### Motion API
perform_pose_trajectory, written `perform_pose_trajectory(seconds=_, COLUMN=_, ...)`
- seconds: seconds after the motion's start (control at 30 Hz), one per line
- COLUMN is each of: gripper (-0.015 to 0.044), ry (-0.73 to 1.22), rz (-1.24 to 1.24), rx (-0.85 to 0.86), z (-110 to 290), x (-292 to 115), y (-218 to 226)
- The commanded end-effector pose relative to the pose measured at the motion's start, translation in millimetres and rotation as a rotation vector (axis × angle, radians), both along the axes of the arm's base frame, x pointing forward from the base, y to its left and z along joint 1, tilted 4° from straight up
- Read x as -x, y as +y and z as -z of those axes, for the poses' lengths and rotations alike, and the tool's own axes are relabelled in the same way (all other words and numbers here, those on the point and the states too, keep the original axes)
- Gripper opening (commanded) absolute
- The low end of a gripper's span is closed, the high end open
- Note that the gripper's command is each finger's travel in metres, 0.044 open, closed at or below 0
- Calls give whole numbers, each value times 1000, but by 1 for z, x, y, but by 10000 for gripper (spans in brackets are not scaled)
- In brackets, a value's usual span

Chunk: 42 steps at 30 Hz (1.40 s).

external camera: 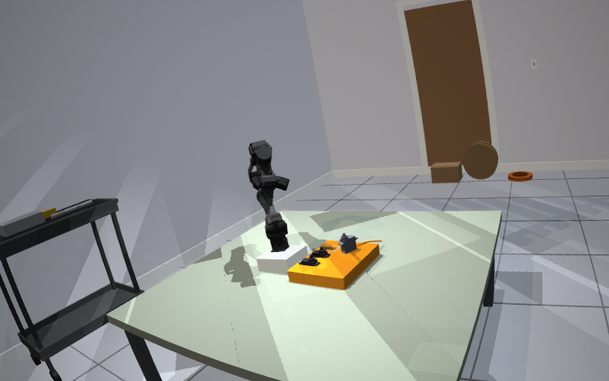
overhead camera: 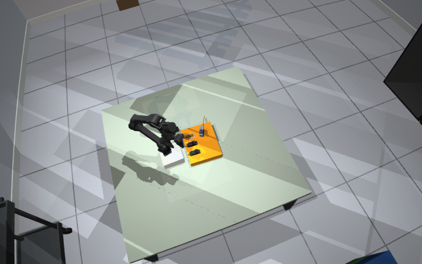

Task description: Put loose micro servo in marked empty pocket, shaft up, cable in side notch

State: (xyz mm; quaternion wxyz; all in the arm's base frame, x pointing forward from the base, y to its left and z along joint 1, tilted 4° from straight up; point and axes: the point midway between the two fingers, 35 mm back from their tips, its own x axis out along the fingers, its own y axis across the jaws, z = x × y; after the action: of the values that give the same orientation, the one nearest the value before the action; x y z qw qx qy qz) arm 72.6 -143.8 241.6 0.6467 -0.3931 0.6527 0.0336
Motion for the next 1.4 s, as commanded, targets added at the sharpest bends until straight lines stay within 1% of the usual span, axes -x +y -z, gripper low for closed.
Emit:
perform_pose_trajectory(seconds=0.0, gripper=440, ry=-91, rz=117, rx=-55, z=0, x=-16, y=-4)
perform_pose_trajectory(seconds=0.6, gripper=440, ry=-330, rz=611, rx=-297, z=15, x=-77, y=-5)
perform_pose_trajectory(seconds=1.0, gripper=440, ry=-419, rz=975, rx=-436, z=30, x=-117, y=5)
perform_pose_trajectory(seconds=1.37, gripper=440, ry=-470, rz=1338, rx=-524, z=47, x=-153, y=20)
